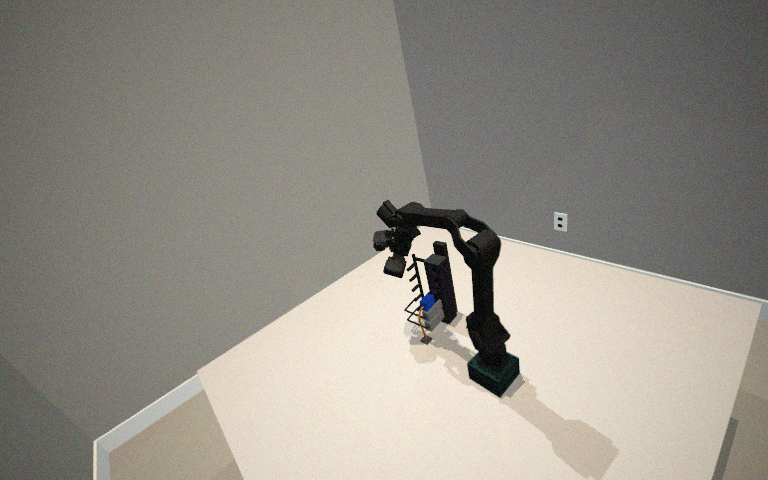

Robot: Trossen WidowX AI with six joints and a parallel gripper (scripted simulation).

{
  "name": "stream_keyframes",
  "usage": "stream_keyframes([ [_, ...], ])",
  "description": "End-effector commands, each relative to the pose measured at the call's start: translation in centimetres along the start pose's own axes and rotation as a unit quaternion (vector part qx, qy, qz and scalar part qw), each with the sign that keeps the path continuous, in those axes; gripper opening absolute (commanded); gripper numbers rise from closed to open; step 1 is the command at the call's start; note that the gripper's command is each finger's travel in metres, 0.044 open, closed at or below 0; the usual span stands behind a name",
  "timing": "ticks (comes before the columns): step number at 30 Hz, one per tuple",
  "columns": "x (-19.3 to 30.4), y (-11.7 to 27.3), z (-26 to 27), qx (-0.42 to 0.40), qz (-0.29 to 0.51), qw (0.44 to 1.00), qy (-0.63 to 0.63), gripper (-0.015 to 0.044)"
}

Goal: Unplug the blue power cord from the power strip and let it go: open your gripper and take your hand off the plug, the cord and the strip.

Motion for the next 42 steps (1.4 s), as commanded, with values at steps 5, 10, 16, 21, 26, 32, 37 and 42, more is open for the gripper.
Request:
stream_keyframes([
  [5,2.7,-1.2,4.7,-0.080,0.057,0.972,0.212,0.0160],
  [10,7.3,-1.7,8.7,-0.196,0.121,0.857,0.460,0.0160],
  [16,8.6,-1.6,9.7,-0.234,0.131,0.809,0.524,0.0160],
  [21,8.6,-1.6,9.7,-0.234,0.131,0.809,0.524,0.0160],
  [26,8.5,-1.7,9.6,-0.234,0.131,0.809,0.524,0.0160],
  [32,8.6,-1.7,9.1,-0.234,0.131,0.809,0.524,0.0160],
  [37,8.9,-1.8,8.4,-0.233,0.132,0.809,0.524,0.0160],
  [42,9.1,-1.9,7.6,-0.233,0.132,0.808,0.524,0.0160],
])
Point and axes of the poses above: the point midway between the two fingers, 35 mm back from their tips, its own y axis back along the fingers, its own z axis across the jaws, x = y × z, the point moved 4 cm from there along y, back along the fingers, and after that the axes turned 9 degrees about -y, right-handed, at the moved point
